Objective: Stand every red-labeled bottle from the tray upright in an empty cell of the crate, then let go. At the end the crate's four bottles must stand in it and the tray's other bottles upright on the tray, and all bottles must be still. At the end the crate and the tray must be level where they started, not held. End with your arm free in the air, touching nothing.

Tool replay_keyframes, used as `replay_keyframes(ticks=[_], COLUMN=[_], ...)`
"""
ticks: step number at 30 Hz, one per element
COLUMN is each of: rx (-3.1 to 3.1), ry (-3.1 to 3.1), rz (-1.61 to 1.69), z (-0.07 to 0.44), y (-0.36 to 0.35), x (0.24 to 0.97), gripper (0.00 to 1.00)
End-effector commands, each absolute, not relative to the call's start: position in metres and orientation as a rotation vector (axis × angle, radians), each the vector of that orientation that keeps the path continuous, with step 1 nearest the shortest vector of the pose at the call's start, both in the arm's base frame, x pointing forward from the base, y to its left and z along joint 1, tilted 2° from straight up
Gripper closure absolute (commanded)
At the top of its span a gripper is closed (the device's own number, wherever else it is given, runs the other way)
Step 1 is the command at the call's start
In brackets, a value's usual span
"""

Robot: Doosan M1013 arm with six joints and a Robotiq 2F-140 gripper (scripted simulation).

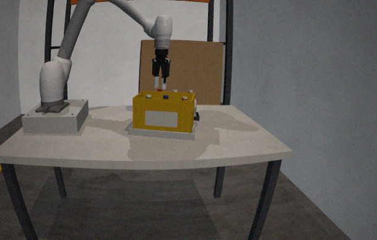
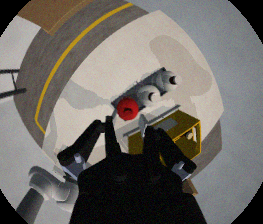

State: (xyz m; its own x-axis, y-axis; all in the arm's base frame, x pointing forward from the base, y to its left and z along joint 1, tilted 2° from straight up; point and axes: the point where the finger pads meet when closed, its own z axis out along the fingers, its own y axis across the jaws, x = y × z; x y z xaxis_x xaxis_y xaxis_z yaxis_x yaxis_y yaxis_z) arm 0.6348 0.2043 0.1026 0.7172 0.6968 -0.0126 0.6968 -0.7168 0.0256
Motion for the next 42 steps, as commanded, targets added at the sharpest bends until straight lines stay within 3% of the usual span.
replay_keyframes(ticks=[1, 42], rx=[2.885, 2.885], ry=[1.171, 1.171], rz=[-0.003, -0.003], z=[0.100, 0.074], y=[0.204, 0.204], x=[0.635, 0.635], gripper=[0.62, 0.62])
